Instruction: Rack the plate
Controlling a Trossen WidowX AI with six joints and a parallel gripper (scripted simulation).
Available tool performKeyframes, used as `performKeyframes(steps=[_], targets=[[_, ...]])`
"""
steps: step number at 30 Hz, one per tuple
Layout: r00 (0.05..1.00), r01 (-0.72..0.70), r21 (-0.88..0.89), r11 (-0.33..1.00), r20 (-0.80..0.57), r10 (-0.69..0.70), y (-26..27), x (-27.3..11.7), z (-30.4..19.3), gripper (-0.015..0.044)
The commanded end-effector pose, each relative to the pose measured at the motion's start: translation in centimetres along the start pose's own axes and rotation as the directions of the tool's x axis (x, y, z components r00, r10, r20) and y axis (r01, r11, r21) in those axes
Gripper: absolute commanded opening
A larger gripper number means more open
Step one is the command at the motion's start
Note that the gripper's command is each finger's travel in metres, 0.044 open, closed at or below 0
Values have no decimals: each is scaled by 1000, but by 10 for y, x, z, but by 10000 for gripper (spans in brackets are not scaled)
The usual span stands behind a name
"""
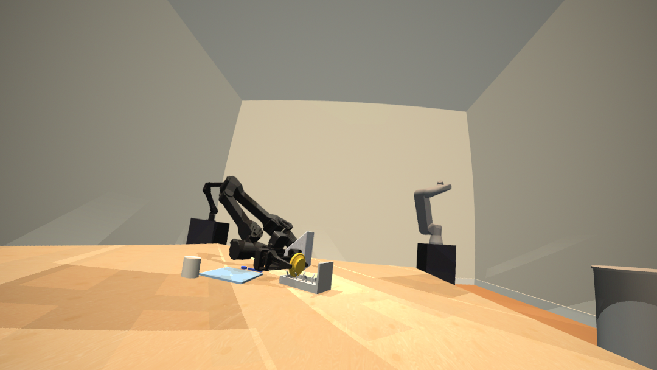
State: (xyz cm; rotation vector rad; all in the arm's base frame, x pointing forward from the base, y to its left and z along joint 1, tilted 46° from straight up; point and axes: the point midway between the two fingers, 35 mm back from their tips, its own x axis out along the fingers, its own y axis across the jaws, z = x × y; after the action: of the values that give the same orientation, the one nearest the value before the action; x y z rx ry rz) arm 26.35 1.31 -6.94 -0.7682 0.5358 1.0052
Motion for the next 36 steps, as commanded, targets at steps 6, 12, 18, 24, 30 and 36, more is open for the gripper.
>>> performKeyframes(steps=[6, 12, 18, 24, 30, 36], targets=[[1000, 0, 0, 1000, 0, 0, 0, 0, 0, 368], [1000, 0, 0, 1000, 0, 0, 0, 0, 0, 400], [1000, -3, -2, 1000, -3, 3, -2, 0, 7, 400], [1000, -8, -11, 1000, -8, 8, -7, -4, 76, 400], [1000, 1, -9, 1000, 11, -1, -10, -8, 119, 400], [1000, -13, 32, 999, -17, 14, -9, -7, 119, 400]])
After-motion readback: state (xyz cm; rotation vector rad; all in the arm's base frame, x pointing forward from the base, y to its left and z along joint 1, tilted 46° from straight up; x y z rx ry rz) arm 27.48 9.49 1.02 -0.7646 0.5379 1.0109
